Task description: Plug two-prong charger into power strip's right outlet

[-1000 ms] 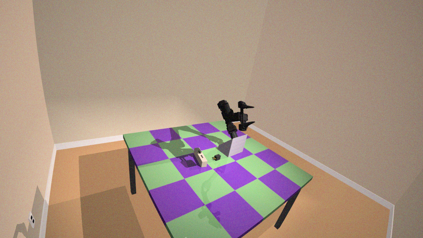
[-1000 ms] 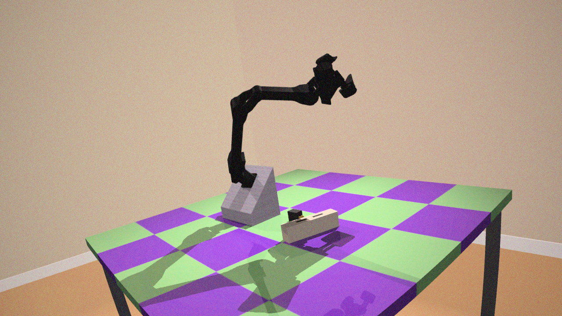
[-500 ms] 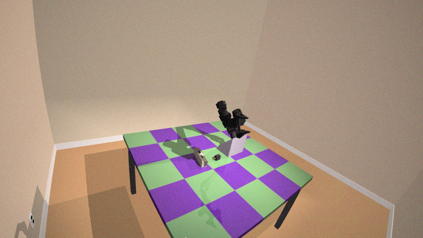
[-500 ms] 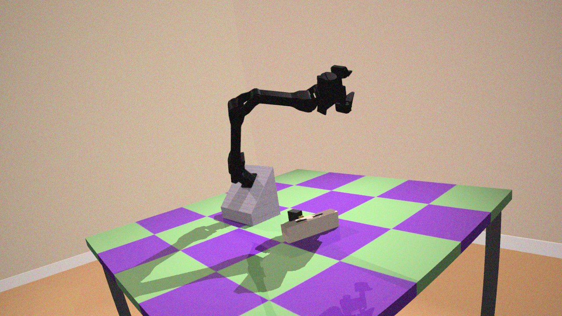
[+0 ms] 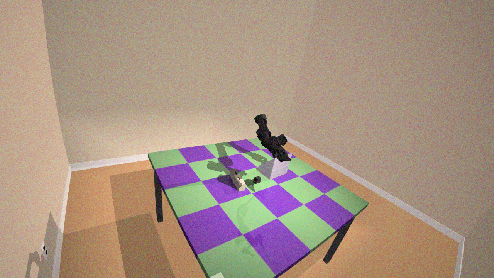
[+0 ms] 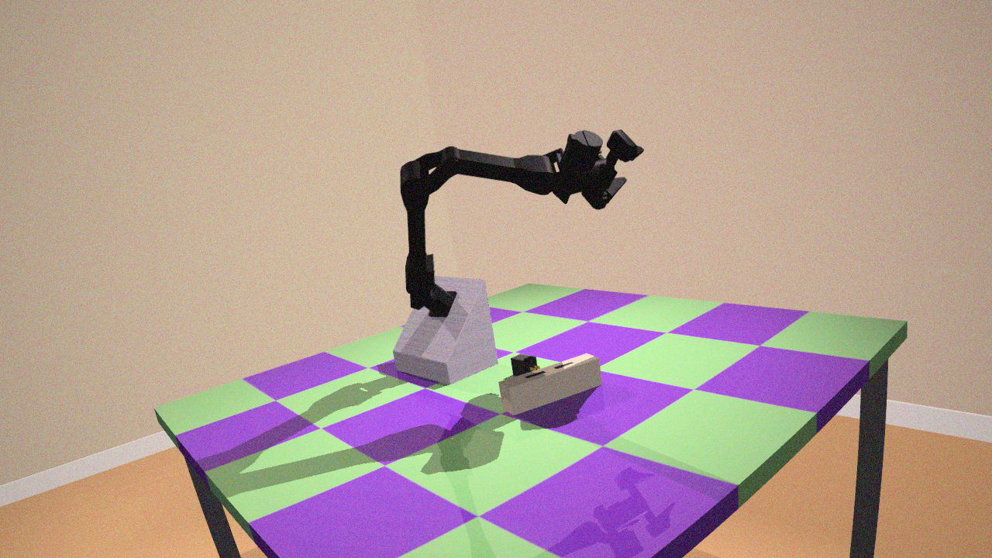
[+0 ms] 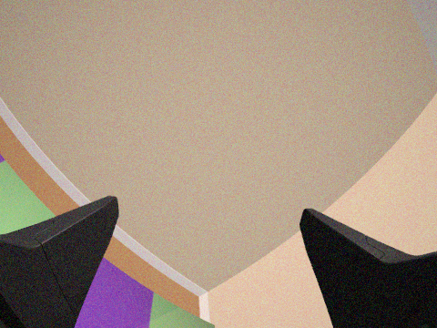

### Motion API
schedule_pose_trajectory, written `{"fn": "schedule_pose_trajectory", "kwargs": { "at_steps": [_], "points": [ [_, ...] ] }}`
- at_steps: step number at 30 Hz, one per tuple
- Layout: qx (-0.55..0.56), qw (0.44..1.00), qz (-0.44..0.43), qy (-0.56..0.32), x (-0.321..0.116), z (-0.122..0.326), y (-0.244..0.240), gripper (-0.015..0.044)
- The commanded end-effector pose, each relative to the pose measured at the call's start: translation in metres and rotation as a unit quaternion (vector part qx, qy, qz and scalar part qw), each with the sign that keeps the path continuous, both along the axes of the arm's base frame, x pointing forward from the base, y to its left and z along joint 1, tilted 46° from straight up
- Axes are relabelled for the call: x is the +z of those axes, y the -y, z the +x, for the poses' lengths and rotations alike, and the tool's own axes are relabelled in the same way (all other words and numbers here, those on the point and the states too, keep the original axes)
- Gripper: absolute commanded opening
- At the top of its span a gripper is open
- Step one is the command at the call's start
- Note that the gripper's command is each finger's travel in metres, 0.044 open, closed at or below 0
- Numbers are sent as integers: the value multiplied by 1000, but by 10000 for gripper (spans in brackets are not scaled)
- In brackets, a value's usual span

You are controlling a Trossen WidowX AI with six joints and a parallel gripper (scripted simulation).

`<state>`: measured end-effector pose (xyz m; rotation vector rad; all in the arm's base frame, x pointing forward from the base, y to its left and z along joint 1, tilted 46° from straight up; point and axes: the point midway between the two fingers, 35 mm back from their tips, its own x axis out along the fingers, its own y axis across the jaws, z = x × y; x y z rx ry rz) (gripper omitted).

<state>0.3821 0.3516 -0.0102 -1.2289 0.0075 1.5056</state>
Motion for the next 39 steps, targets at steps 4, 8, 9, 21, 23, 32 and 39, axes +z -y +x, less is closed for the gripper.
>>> {"fn": "schedule_pose_trajectory", "kwargs": {
  "at_steps": [4,8,9,21,23,32,39],
  "points": [
    [-102,991,-43,-72,-19,0,32,440],
    [-163,978,-67,-110,-29,-1,51,440],
    [-179,974,-72,-119,-31,-2,56,440],
    [-361,899,-137,-207,-56,-14,117,440],
    [-391,882,-147,-218,-59,-17,128,440],
    [-518,796,-186,-251,-69,-33,175,440],
    [-608,720,-211,-260,-74,-49,211,440]
  ]
}}
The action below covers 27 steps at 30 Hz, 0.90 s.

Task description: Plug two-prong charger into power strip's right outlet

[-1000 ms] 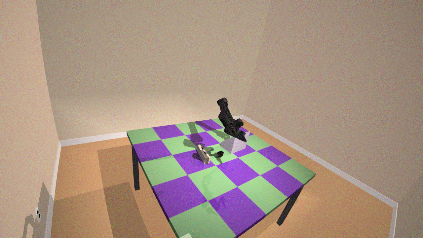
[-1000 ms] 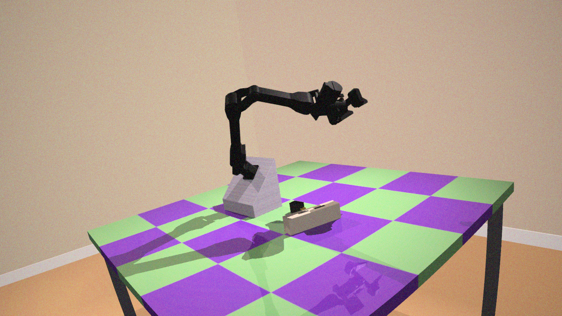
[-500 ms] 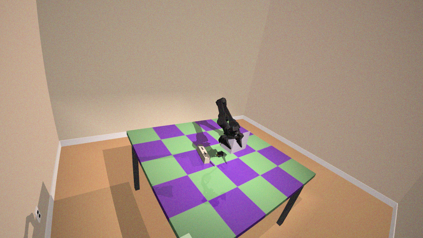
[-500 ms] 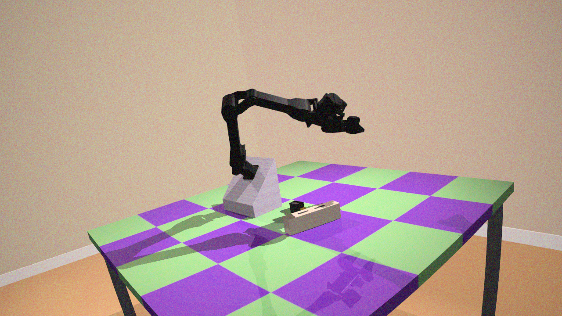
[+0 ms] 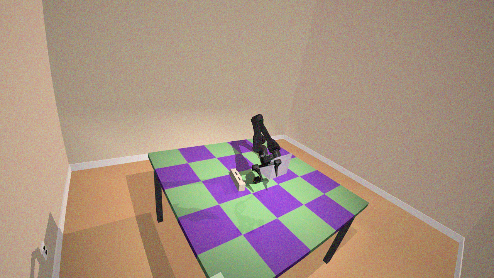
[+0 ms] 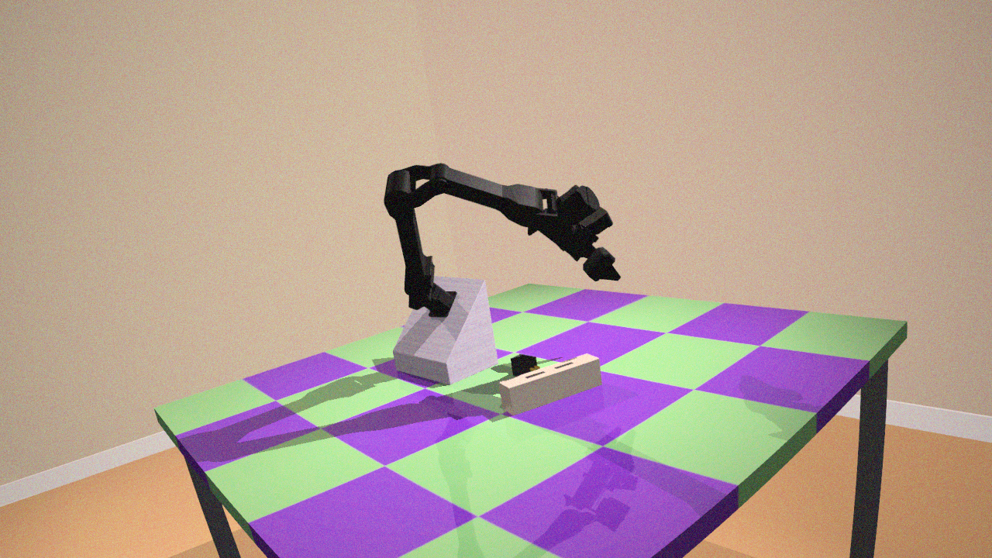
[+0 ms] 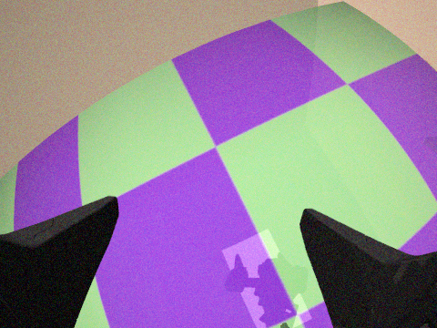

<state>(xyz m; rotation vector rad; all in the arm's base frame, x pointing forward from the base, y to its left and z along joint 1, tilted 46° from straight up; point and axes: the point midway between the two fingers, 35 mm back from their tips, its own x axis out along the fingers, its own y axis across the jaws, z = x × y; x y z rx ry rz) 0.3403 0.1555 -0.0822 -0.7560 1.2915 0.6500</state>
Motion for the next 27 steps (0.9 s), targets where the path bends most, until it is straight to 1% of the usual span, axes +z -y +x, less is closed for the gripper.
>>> {"fn": "schedule_pose_trajectory", "kwargs": {
  "at_steps": [1,12,27],
  "points": [
    [-55,998,-30,-11,-2,-9,20,440],
    [-211,970,-118,-22,0,-38,74,440],
    [-376,895,-238,4,17,-83,140,440]
  ]
}}
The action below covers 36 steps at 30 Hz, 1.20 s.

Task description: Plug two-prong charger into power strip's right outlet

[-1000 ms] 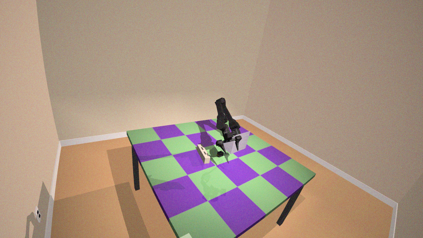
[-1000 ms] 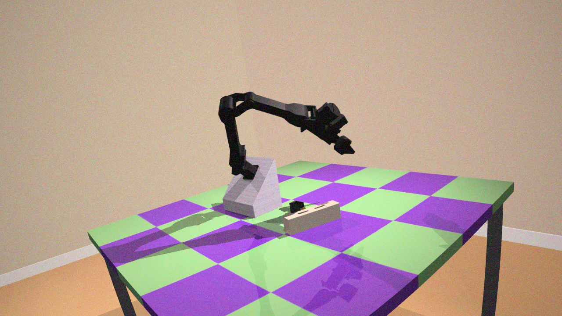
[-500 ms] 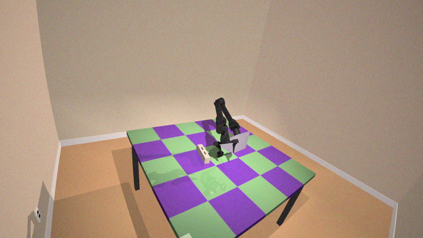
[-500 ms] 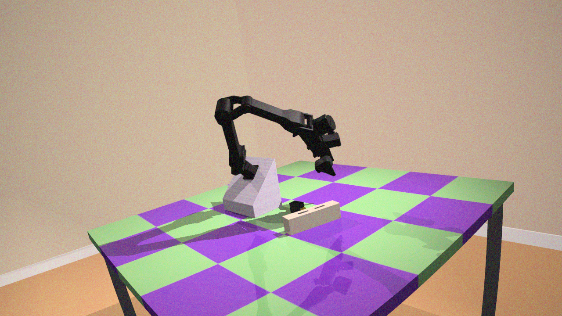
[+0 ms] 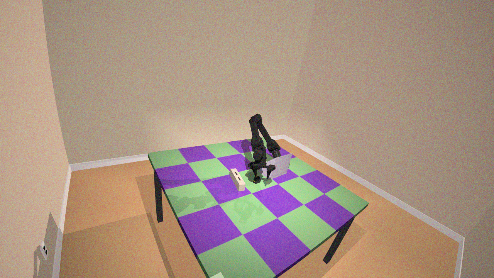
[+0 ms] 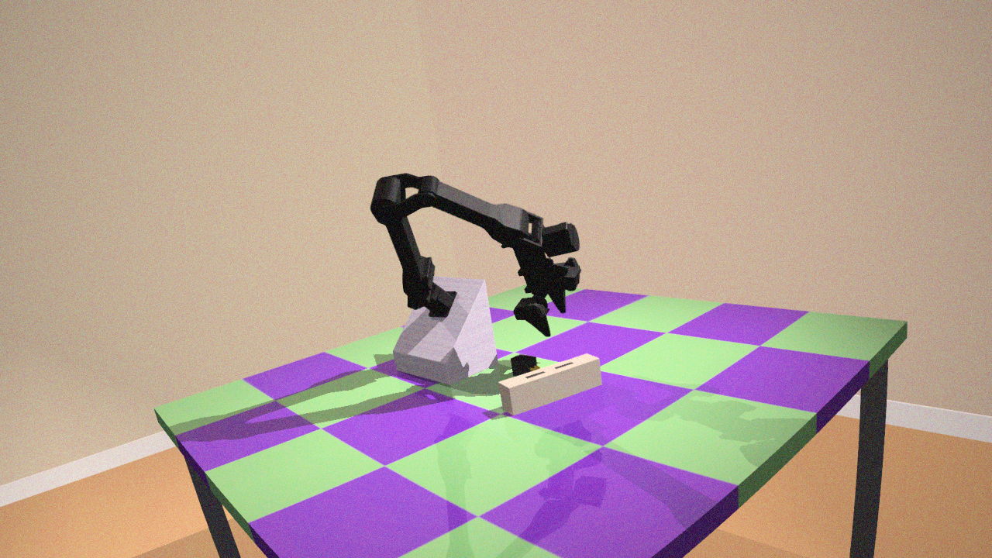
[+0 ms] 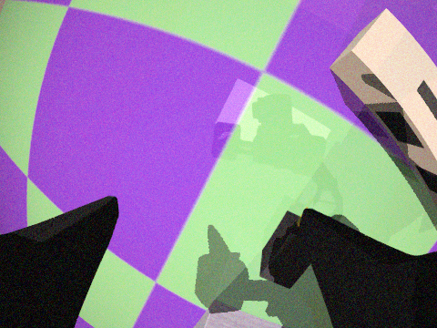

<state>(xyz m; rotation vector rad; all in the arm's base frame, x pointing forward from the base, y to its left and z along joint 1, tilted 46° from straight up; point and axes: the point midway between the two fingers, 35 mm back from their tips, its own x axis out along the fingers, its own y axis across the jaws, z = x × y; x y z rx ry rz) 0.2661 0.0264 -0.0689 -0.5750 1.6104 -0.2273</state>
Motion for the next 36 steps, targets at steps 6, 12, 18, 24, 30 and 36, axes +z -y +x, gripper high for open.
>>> {"fn": "schedule_pose_trajectory", "kwargs": {
  "at_steps": [6,12,18,24,30,36],
  "points": [
    [-86,993,-80,23,13,-25,33,440],
    [-133,982,-129,44,22,-41,51,440],
    [-148,976,-147,53,25,-46,58,440],
    [-148,976,-148,53,20,-47,63,440],
    [-148,976,-148,53,15,-48,69,440],
    [-148,977,-147,53,9,-47,74,440]
  ]
}}
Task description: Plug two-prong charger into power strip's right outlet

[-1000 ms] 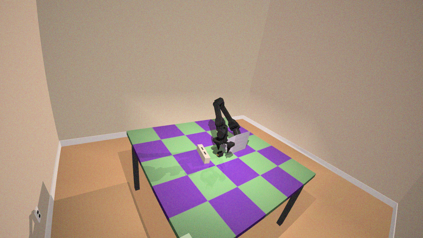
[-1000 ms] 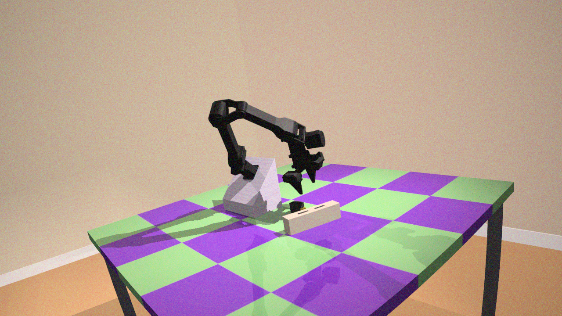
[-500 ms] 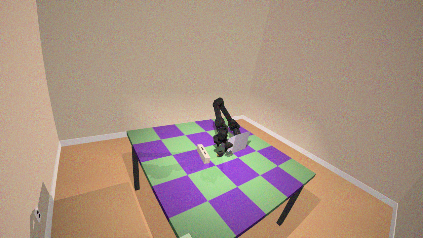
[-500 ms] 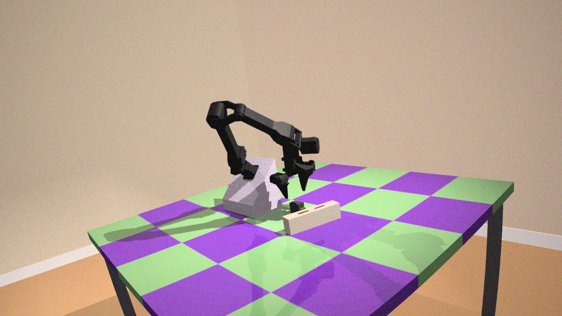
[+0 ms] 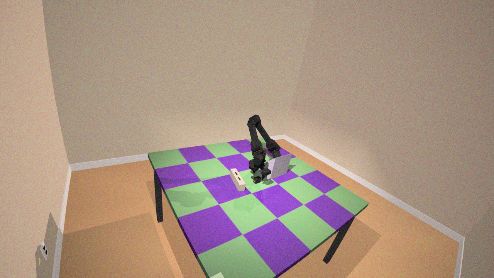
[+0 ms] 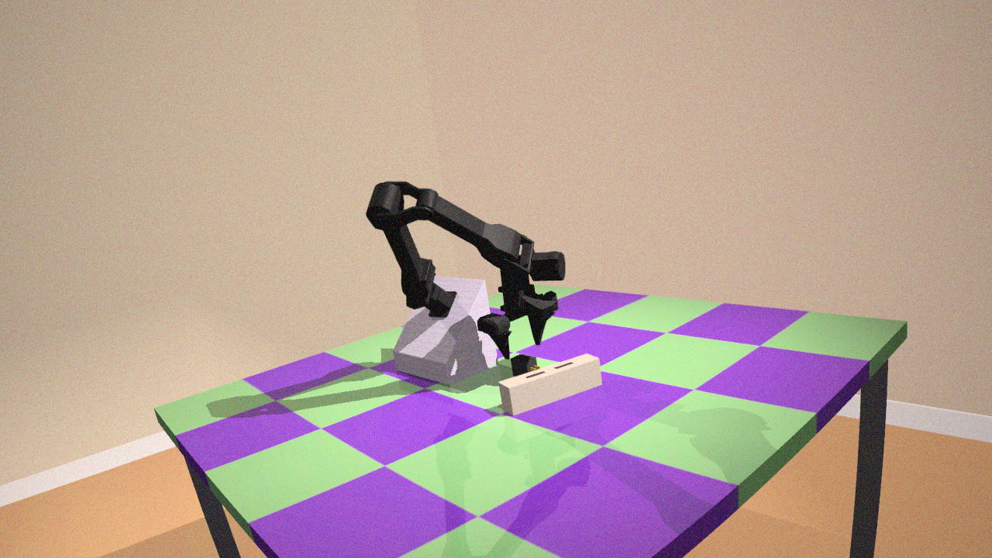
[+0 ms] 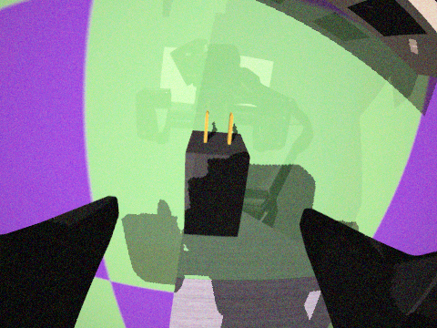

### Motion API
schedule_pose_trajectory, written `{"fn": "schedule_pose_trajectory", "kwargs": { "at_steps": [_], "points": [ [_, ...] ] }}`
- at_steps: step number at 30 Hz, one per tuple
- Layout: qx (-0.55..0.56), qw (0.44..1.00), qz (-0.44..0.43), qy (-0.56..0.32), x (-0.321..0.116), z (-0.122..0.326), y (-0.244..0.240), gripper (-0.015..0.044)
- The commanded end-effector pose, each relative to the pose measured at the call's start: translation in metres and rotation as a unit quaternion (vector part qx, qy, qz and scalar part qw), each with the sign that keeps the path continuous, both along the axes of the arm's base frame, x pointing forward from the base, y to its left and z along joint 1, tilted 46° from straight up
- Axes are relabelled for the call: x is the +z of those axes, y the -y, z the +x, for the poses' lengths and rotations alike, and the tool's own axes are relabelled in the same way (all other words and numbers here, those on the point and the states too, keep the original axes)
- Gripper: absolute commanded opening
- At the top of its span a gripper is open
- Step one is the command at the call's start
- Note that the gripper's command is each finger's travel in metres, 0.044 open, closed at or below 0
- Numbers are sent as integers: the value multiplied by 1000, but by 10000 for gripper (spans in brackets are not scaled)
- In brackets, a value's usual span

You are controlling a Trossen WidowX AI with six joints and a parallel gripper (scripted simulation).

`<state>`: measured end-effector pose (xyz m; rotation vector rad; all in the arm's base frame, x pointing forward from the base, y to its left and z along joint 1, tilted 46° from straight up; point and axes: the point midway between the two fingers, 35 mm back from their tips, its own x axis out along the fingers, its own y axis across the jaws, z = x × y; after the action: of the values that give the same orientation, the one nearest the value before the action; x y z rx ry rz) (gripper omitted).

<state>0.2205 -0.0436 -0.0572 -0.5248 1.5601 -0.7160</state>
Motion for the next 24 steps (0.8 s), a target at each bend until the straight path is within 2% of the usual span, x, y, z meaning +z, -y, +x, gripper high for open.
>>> {"fn": "schedule_pose_trajectory", "kwargs": {
  "at_steps": [1,24],
  "points": [
    [2,1000,-3,-4,-4,-2,5,440],
    [1,1000,-4,-5,-29,-5,32,440]
  ]
}}
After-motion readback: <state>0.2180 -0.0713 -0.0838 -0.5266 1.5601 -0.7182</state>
